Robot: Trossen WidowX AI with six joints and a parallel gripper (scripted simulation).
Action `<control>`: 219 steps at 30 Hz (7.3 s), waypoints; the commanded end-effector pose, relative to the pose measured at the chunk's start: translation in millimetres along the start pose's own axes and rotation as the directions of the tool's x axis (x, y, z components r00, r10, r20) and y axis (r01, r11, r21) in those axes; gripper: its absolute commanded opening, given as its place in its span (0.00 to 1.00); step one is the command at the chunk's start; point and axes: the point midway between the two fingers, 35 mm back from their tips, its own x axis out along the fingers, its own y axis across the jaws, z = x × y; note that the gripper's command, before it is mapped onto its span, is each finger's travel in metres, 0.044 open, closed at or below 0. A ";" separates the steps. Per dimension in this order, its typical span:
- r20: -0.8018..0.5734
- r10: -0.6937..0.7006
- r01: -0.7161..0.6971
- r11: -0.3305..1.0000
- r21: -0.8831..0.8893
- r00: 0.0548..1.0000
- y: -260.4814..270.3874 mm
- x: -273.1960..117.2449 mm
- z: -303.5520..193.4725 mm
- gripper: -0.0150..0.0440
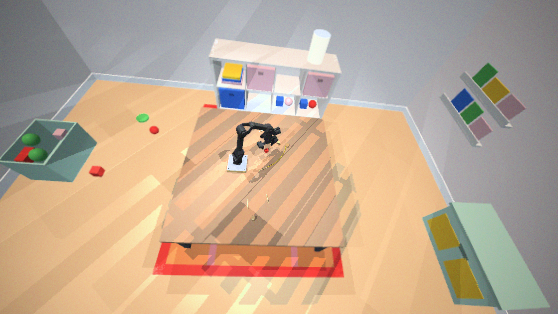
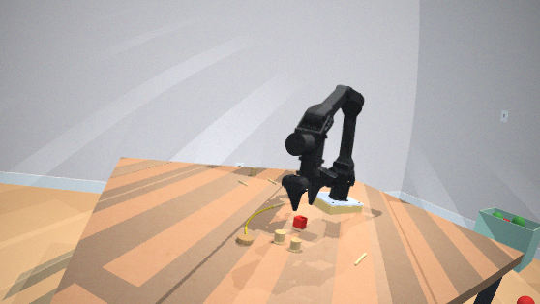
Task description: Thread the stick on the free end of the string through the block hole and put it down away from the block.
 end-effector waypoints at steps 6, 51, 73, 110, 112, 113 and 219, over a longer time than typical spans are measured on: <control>0.000 0.000 0.000 1.000 0.000 1.000 0.0 0.0 0.0 0.69; 0.000 0.000 0.000 1.000 0.000 1.000 0.0 0.0 0.0 0.57; 0.000 0.000 0.000 1.000 0.000 1.000 0.0 0.0 0.0 0.25; -0.010 0.002 0.005 -0.971 0.238 1.000 45.9 -1.1 -106.7 1.00; -0.010 0.003 0.004 -0.994 0.108 1.000 48.7 -1.1 -110.5 1.00; -0.010 0.003 0.003 -0.999 0.042 1.000 50.1 -1.1 -112.4 1.00; -0.011 0.008 -0.011 0.009 -1.000 1.000 89.1 59.9 -153.2 0.46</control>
